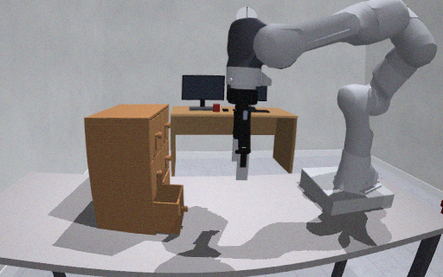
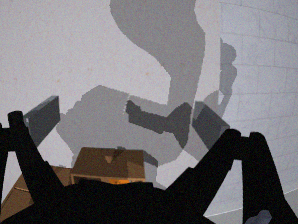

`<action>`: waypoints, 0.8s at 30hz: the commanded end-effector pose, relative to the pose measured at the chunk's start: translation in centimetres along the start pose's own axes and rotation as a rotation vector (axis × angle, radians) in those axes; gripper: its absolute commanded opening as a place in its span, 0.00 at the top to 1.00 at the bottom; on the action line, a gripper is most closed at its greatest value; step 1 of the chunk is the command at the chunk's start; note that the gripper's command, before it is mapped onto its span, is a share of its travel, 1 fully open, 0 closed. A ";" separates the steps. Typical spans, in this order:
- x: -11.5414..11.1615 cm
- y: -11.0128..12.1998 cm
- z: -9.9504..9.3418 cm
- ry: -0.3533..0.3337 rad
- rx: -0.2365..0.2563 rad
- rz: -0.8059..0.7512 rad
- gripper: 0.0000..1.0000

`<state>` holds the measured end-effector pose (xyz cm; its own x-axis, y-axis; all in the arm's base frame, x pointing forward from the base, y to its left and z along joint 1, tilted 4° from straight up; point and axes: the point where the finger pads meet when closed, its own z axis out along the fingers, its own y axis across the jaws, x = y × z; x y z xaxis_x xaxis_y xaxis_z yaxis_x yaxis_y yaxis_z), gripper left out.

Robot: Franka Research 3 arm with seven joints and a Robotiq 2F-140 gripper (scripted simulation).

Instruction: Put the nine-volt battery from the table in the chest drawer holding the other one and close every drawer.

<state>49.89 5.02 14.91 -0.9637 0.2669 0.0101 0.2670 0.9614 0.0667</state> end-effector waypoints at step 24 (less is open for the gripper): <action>0.7 -0.2 -0.3 0.006 0.000 0.009 0.00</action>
<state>49.56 5.10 14.98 -0.9610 0.2759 0.0160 0.2764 0.9587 0.0673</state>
